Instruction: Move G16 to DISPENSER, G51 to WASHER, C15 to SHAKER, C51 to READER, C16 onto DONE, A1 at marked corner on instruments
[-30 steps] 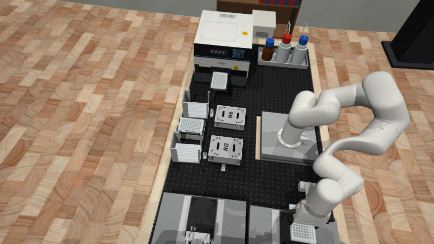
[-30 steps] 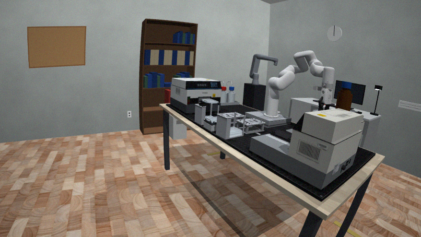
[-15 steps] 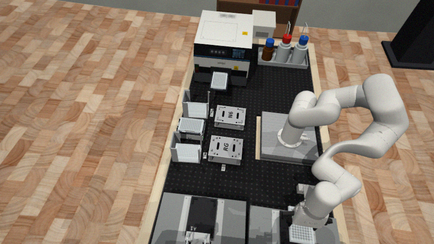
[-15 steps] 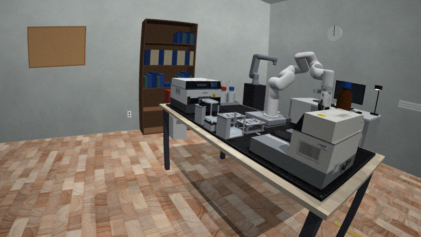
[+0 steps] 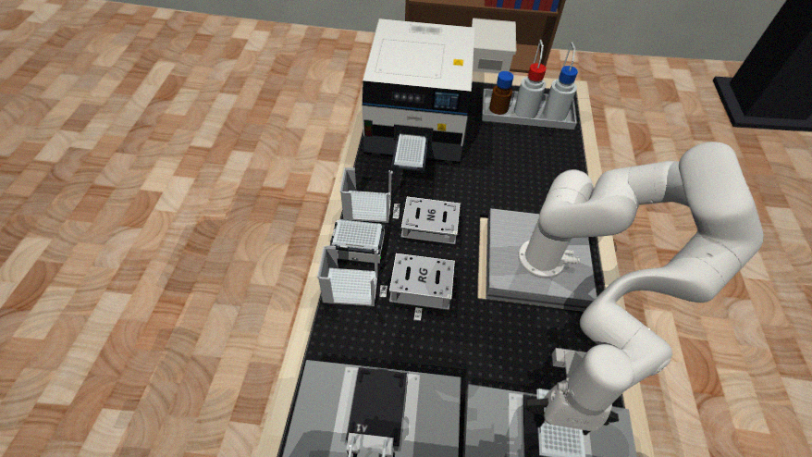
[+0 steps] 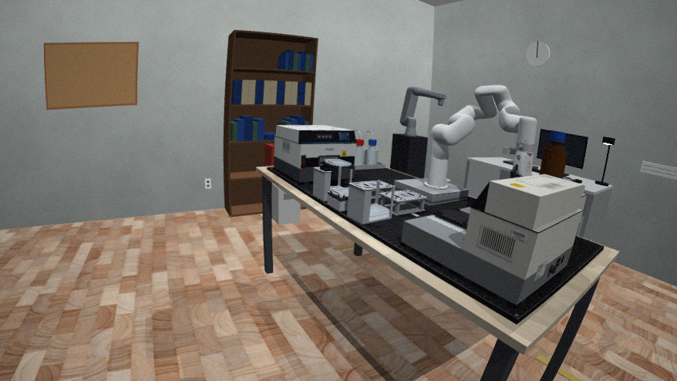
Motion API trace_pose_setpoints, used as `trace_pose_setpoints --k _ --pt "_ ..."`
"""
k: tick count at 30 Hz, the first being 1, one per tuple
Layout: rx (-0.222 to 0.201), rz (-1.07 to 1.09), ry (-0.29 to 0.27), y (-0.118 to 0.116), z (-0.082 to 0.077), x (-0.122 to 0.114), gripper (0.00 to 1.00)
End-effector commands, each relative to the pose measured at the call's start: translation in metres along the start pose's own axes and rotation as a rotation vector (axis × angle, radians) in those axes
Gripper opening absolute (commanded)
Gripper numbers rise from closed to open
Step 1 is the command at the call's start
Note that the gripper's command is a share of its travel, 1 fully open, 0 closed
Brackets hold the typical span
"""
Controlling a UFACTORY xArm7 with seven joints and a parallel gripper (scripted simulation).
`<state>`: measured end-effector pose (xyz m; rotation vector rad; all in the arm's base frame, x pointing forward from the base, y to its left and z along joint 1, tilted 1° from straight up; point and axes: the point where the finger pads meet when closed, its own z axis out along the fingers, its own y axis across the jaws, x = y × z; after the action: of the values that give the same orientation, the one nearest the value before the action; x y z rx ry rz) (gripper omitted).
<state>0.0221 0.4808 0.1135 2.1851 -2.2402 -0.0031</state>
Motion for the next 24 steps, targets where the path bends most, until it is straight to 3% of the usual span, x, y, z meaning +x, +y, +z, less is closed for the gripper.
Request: trace_pose_setpoints --k 1,24 --pt "0.000 0.000 -0.005 -0.001 0.002 -0.001 0.00" --pt "0.000 0.000 -0.005 0.000 0.030 -0.002 0.00"
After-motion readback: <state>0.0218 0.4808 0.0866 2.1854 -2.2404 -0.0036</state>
